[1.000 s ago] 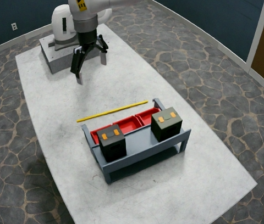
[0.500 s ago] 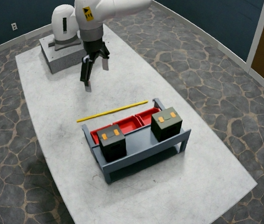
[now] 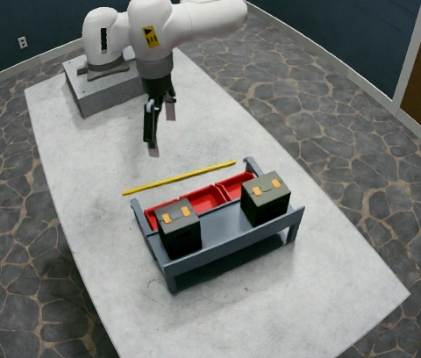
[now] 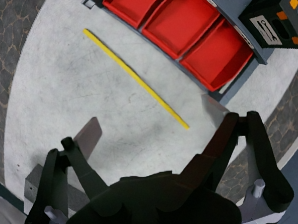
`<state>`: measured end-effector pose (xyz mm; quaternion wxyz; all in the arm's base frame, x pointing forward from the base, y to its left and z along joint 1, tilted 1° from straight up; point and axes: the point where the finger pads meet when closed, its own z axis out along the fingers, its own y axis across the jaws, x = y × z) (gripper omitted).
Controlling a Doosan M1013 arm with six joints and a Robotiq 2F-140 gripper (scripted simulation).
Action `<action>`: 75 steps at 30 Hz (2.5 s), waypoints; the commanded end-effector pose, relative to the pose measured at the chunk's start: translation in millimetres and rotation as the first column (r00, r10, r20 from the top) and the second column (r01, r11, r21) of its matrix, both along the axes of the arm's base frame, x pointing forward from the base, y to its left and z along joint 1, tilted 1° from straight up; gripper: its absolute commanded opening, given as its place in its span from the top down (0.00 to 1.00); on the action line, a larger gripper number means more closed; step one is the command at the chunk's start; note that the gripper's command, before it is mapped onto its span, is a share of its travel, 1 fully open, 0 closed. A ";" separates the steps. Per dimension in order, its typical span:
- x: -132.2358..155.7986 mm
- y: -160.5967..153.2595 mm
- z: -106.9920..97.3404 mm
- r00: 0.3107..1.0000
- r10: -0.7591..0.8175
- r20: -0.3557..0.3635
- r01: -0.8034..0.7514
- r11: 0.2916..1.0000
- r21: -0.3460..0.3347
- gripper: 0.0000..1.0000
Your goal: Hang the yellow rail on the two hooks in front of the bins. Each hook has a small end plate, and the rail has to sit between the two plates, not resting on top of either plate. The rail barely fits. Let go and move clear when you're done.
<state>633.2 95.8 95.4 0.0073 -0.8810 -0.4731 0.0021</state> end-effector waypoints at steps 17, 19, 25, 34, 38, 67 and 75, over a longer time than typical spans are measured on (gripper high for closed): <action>-4.2 28.8 -67.4 0.977 0.213 0.001 -0.213 0.977 0.007 0.00; -4.2 28.8 -67.4 0.977 0.213 0.001 -0.213 0.977 0.007 0.00; -4.2 28.8 -67.4 0.977 0.213 0.001 -0.213 0.977 0.007 0.00; -6.7 43.6 -102.2 0.915 0.402 0.002 -0.402 0.915 0.010 0.00; -6.7 43.6 -102.2 0.915 0.402 0.002 -0.402 0.915 0.010 0.00; -5.7 37.7 -88.5 0.836 0.549 0.003 -0.549 0.836 0.013 0.00; -5.7 37.7 -88.5 0.836 0.549 0.003 -0.549 0.836 0.013 0.00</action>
